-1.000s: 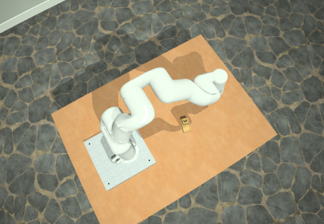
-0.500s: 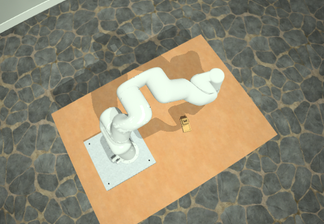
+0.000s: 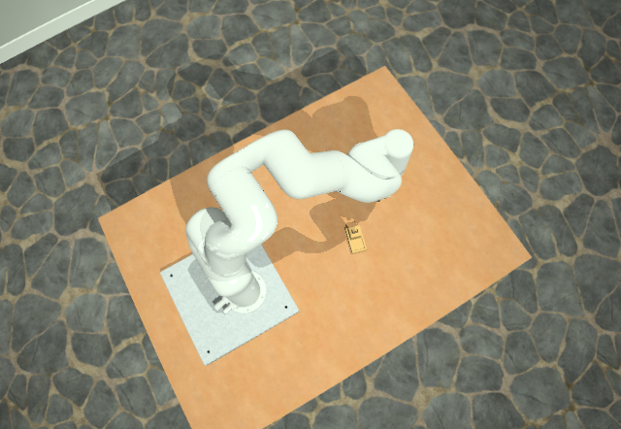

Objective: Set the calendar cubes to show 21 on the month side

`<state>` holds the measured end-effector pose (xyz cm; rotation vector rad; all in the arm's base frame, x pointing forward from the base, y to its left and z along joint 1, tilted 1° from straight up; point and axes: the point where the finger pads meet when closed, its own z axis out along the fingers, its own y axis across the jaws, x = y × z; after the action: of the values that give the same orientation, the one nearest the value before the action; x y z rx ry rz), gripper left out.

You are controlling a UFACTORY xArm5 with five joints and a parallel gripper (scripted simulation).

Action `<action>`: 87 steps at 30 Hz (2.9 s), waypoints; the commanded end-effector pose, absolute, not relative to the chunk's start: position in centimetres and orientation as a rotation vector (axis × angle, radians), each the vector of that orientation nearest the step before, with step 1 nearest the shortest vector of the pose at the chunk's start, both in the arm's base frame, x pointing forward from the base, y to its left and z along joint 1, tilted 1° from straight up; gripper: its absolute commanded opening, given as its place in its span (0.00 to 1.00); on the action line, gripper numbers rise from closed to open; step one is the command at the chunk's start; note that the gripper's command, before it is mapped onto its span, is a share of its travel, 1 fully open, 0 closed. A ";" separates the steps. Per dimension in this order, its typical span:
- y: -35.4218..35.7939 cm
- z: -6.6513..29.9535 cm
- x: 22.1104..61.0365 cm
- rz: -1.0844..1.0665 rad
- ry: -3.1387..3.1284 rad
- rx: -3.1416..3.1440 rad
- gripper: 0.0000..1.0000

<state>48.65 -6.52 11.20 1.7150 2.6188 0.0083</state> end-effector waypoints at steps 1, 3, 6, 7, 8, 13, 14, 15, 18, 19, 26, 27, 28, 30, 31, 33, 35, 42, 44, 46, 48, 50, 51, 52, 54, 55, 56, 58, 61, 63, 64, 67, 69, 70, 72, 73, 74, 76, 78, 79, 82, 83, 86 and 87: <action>-5.5 11.4 47.6 0.013 2.749 1.476 0.29; -5.2 11.4 47.1 0.012 2.789 1.400 0.29; -4.6 11.4 46.4 0.011 2.851 1.268 0.29; -4.4 11.4 46.2 0.011 2.873 1.216 0.29; -4.4 11.4 46.2 0.011 2.873 1.216 0.29; -3.6 11.3 45.0 0.009 2.954 1.001 0.29; -3.3 11.3 44.7 0.008 2.976 0.934 0.29; -3.2 11.3 44.4 0.008 2.991 0.886 0.29; -2.7 11.2 43.7 0.006 3.028 0.749 0.29; -2.7 11.2 43.7 0.006 3.029 0.744 0.29; -1.9 11.1 42.5 0.004 3.077 0.512 0.29; -1.6 11.0 41.9 0.003 3.092 0.411 0.29; -1.3 11.0 41.5 0.003 3.102 0.320 0.29; -1.1 10.9 41.0 0.002 3.109 0.242 0.29; -1.1 10.9 41.0 0.002 3.109 0.242 0.29; -0.7 10.8 40.4 0.001 3.116 0.123 0.29; -0.5 10.7 40.0 0.000 3.118 0.053 0.29; -0.4 10.7 39.8 0.000 3.119 0.019 0.29; -0.4 10.7 39.8 0.000 3.119 0.019 0.29; -0.4 10.7 39.8 0.000 3.119 0.019 0.29; -0.4 10.7 39.8 0.000 3.119 0.019 0.29; -0.4 10.7 39.8 0.000 3.119 0.019 0.29; -0.4 10.7 39.8 0.000 3.119 0.019 0.29; -0.4 10.7 39.8 0.000 3.119 0.019 0.29; -0.4 10.6 39.8 0.000 3.119 0.018 0.29; -0.4 10.5 39.8 0.000 3.119 0.018 0.29; -0.4 10.4 39.8 0.000 3.119 0.018 0.29; -0.4 10.0 39.8 0.000 3.119 0.018 0.29; -0.4 9.7 39.8 0.000 3.119 0.018 0.29; -0.4 9.1 39.8 0.000 3.119 0.018 0.29; -0.4 8.7 39.9 0.000 3.119 0.018 0.29; -0.4 7.4 39.9 0.000 3.119 0.018 0.29; -0.4 6.5 39.9 0.000 3.119 0.018 0.29; -0.5 6.0 39.9 0.000 3.119 0.018 0.29; -0.5 5.0 39.9 0.000 3.119 0.018 0.29; -0.5 4.5 39.9 0.000 3.119 0.018 0.29; -0.5 4.1 39.9 0.000 3.119 0.018 0.29; -0.5 3.6 39.9 0.000 3.119 0.018 0.29; -0.5 3.2 39.9 0.000 3.119 0.018 0.29; -0.5 2.8 39.9 0.000 3.119 0.018 0.29; -0.5 1.9 40.0 0.000 3.119 0.018 0.29; -0.5 1.7 40.0 0.000 3.119 0.018 0.29; -0.5 1.3 40.0 0.000 3.119 0.018 0.29; -0.5 1.2 40.0 0.000 3.119 0.018 0.29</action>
<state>39.72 -0.47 1.73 0.0180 3.1233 -0.0002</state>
